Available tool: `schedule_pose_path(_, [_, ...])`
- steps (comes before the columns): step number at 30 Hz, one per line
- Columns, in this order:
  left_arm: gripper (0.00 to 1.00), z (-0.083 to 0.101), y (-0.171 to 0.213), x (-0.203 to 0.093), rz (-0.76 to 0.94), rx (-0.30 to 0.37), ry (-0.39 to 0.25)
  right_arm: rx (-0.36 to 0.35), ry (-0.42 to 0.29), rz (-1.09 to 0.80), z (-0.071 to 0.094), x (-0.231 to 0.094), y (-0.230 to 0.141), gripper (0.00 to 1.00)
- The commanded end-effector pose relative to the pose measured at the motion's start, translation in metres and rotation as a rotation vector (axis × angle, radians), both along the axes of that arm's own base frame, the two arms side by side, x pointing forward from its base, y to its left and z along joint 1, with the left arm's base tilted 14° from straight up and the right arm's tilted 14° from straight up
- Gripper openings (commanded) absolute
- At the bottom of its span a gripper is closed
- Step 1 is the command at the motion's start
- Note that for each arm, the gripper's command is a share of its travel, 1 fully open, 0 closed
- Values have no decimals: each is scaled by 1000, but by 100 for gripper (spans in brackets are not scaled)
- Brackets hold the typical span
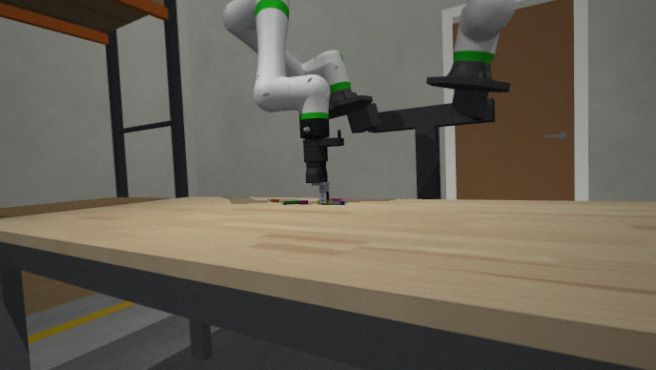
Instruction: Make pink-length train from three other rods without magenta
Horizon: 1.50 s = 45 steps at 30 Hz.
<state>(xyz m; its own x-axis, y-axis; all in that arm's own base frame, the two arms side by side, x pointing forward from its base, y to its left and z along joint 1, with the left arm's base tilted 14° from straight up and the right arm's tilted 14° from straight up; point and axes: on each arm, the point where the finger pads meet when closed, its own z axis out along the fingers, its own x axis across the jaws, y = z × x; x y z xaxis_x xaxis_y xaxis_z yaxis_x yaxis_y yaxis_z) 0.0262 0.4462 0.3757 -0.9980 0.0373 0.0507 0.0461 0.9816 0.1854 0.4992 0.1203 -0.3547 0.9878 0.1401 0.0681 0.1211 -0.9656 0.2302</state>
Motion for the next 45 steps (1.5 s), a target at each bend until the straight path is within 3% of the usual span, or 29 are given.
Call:
schedule_pose_path(1, [100,1,0,0,0,2,0,0,-1,0,1,1,0,24])
schedule_pose_path(4, [100,1,0,0,0,2,0,0,-1,0,1,1,0,24])
schedule_pose_path(5, [100,1,0,0,0,2,0,0,-1,0,1,1,0,30])
schedule_pose_path(7, [100,1,0,0,0,2,0,0,-1,0,1,1,0,30])
schedule_pose_path(11, [100,1,0,0,0,2,0,0,-1,0,1,1,0,42])
schedule_pose_path(13, [100,1,0,0,0,2,0,0,-1,0,1,1,0,42])
schedule_pose_path(14, [100,1,0,0,0,2,0,0,-1,0,1,1,0,48])
schedule_pose_path(18, [100,1,0,0,0,2,0,0,-1,0,1,1,0,48])
schedule_pose_path(19, [100,1,0,0,0,2,0,0,-1,0,1,1,0,54])
schedule_pose_path(34, [100,1,0,0,0,2,0,0,-1,0,4,0,1,54])
schedule_pose_path(39, [100,1,0,0,0,2,0,0,-1,0,19,-1,4,54])
schedule_pose_path(45, [100,1,0,0,0,2,0,0,-1,0,50,-4,11,54])
